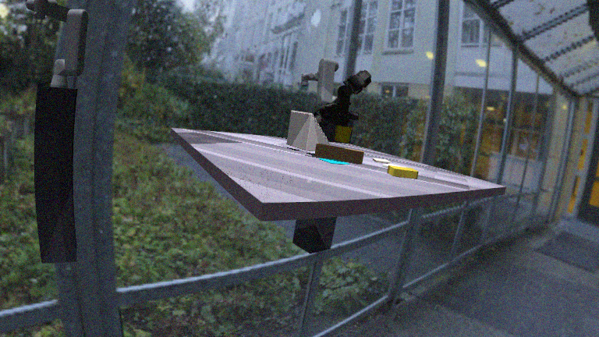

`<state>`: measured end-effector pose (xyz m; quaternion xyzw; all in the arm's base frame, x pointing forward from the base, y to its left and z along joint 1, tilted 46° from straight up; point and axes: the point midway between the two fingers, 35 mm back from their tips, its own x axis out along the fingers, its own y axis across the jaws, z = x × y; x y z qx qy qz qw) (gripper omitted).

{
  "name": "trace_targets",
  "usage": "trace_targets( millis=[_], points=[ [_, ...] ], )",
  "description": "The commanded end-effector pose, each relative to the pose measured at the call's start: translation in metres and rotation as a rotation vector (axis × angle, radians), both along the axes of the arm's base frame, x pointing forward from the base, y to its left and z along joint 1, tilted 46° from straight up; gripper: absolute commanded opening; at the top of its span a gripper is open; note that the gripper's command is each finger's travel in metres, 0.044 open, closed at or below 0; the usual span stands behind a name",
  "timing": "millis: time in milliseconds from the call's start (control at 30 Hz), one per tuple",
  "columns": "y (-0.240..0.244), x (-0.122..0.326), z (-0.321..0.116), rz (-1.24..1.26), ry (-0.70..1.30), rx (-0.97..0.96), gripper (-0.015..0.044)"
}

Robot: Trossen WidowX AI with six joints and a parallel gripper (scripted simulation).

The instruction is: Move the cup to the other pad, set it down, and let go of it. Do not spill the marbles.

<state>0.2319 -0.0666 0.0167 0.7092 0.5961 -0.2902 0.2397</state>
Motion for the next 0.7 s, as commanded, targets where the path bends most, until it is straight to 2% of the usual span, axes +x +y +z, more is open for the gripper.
trace_targets(
  millis=[0, 667],
  points=[
    [-0.008, 0.007, -0.004, 0.004, -0.01, -0.012, 0.0],
    [-0.032, 0.028, -0.022, 0.004, -0.012, -0.014, 0.0]
  ],
)
